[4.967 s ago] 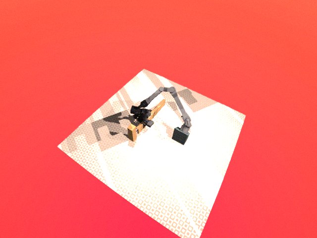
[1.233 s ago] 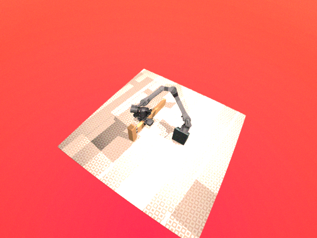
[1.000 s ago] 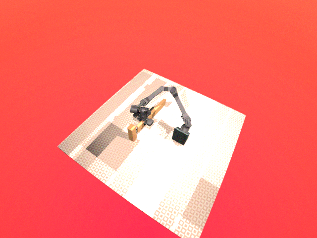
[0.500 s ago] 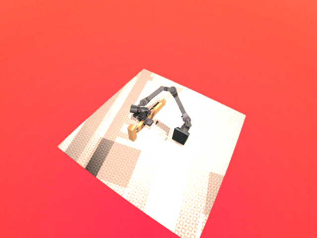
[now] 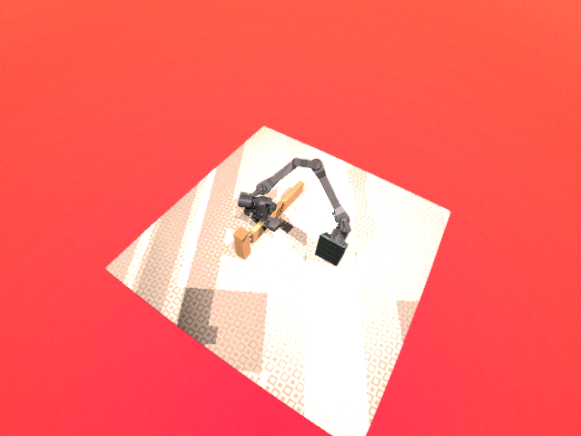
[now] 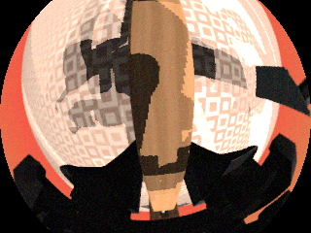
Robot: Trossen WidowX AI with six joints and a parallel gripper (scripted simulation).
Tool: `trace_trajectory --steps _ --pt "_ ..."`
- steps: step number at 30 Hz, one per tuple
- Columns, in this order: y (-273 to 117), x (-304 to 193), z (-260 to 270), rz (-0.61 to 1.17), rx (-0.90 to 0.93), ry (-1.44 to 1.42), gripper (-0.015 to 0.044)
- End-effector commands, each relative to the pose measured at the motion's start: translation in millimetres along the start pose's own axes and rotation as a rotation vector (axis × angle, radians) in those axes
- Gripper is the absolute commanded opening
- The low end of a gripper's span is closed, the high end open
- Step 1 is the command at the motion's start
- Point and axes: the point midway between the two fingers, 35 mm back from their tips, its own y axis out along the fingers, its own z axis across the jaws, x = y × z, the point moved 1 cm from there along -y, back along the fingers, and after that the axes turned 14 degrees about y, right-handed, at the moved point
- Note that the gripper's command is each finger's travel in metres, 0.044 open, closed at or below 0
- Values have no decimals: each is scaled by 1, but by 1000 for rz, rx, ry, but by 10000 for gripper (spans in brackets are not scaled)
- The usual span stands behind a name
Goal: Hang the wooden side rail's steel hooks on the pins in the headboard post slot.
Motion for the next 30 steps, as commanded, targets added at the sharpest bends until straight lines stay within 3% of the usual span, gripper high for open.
trace_trajectory --steps 1,30 --pt "-4 -4 -1 8 9 -2 0" --pt "-6 -7 0 9 9 -1 0"
